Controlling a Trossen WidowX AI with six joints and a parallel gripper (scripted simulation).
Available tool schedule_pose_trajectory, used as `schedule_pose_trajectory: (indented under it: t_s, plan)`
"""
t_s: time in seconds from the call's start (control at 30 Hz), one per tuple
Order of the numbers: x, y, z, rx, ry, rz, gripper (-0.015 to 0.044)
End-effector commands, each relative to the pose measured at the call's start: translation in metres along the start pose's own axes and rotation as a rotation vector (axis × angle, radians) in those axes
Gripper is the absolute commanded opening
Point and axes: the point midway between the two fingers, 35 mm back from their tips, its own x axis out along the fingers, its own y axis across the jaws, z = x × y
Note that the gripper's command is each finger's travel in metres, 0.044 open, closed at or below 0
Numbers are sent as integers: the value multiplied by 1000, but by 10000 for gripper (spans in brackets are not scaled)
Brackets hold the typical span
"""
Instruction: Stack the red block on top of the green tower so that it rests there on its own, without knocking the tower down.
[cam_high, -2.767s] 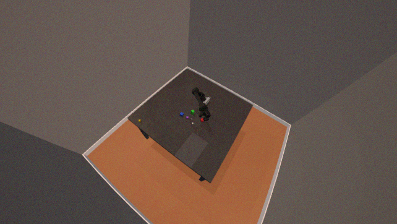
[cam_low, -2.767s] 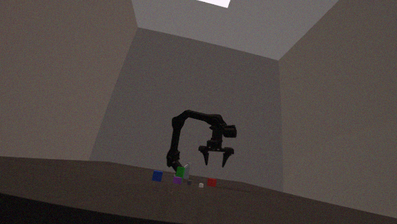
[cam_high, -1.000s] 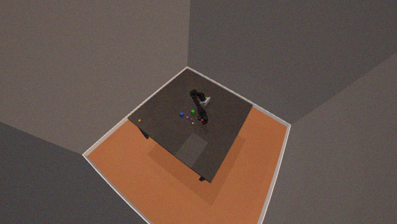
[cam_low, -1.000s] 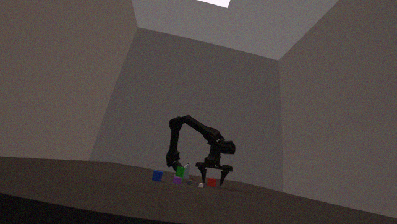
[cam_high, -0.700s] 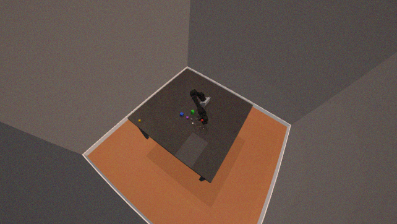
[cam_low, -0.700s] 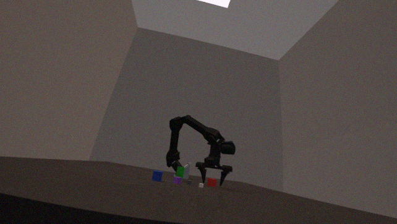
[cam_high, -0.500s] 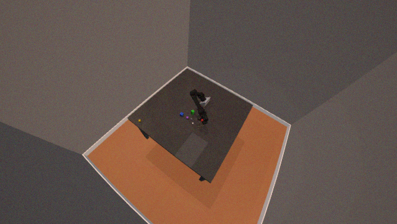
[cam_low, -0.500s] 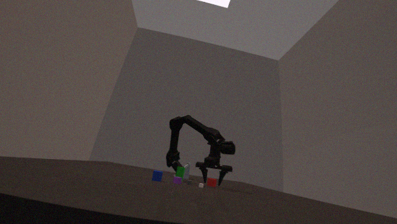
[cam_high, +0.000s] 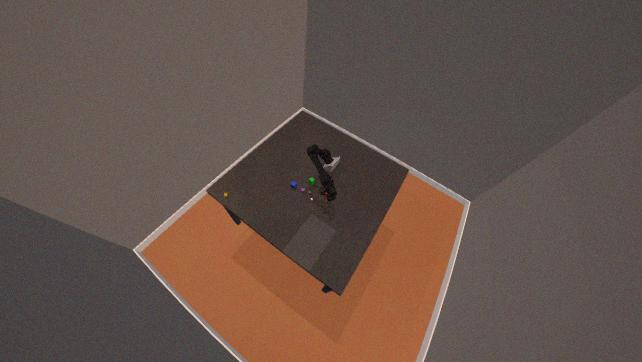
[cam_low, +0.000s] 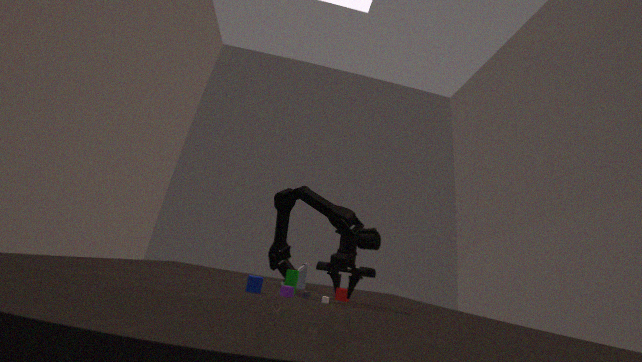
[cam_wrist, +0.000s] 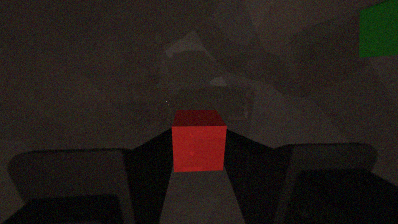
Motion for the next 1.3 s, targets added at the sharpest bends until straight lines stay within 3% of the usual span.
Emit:
schedule_pose_trajectory:
  t_s: [0.0,0.03,0.8,1.27]
  plan:
    - [-5,0,0,-3,-1,0,26]
    - [-9,1,0,-3,-1,1,0]
    - [-115,1,0,-5,2,2,0]
    - [-121,-22,20,-6,2,3,0]
